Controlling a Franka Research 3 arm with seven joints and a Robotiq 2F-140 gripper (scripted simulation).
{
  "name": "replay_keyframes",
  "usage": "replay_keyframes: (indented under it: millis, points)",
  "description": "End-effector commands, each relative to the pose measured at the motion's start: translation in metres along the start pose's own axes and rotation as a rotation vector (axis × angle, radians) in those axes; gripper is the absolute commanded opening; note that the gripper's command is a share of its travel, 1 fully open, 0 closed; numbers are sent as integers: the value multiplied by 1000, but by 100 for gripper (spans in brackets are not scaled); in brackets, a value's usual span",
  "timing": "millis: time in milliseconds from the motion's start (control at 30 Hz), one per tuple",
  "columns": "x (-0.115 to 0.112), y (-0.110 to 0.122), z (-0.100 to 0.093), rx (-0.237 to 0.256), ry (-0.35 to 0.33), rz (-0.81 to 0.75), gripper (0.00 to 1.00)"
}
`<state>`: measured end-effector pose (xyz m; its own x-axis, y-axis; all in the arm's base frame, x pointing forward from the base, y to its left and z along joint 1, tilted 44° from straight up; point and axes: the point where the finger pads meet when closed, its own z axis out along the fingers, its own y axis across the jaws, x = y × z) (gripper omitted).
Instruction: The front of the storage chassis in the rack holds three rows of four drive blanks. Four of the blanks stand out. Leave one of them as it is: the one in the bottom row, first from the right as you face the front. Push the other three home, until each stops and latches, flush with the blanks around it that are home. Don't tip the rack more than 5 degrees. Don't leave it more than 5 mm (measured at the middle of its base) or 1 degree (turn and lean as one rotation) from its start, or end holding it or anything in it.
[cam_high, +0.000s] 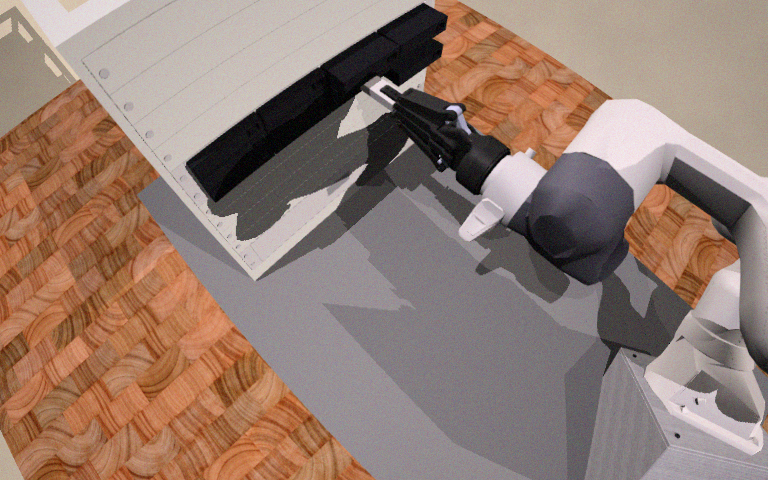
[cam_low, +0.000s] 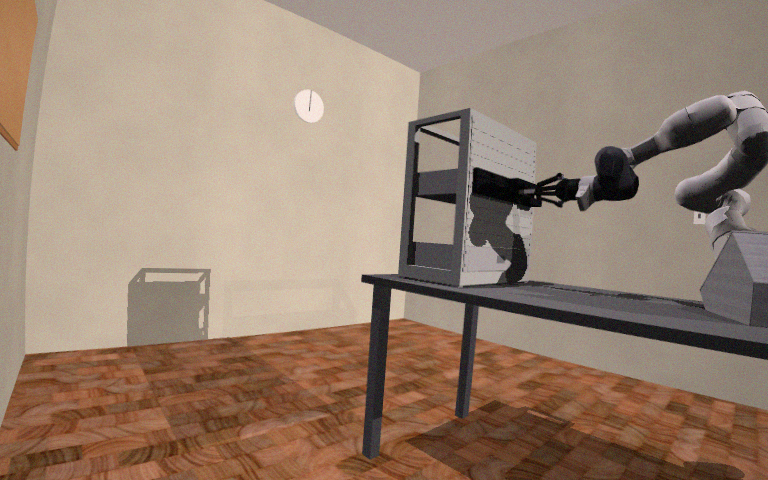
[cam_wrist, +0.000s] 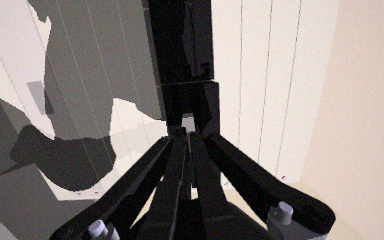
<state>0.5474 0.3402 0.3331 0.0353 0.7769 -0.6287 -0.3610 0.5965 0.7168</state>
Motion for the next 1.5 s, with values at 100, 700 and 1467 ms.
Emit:
replay_keyframes:
  millis: [100, 700, 1467]
  points:
    - [5, 10, 6, -16, 8, 3, 0]
    - [5, 10, 6, -16, 8, 3, 0]
    - [8, 14, 9, -16, 8, 3, 0]
